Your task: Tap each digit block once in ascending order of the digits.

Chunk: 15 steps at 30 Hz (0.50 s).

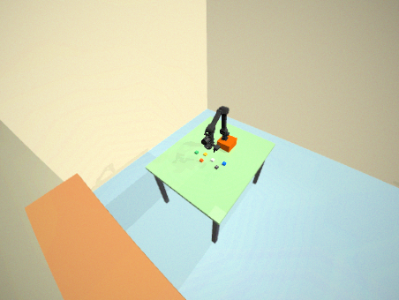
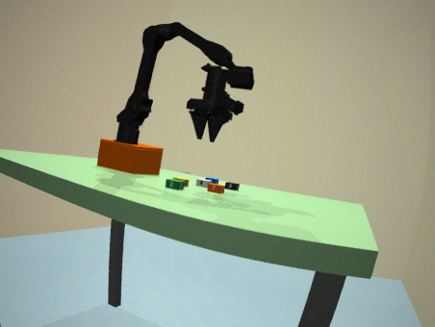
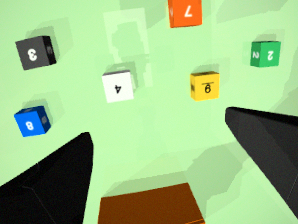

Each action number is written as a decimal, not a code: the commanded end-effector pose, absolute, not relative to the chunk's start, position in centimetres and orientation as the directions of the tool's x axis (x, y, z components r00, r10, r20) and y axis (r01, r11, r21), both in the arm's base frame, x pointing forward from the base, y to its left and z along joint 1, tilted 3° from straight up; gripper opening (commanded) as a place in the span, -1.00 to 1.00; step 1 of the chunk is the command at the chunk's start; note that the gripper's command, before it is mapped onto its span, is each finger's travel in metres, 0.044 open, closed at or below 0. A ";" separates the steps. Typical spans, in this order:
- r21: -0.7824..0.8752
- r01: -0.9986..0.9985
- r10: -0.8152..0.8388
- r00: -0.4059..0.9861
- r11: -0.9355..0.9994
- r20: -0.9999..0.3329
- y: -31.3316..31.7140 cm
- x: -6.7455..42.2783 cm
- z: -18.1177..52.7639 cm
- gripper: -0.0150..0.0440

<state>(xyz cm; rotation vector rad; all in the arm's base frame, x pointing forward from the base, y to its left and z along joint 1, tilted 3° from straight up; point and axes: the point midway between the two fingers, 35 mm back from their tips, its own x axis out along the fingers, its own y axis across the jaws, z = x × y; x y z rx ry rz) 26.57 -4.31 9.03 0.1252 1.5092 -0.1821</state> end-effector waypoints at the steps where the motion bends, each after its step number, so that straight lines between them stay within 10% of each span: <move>1: -0.036 0.207 -0.049 0.055 0.978 -0.997 -1.2 27.4 9.0 0.86; 15: -0.037 0.208 -0.049 0.055 0.977 -0.997 -1.0 27.4 8.9 0.86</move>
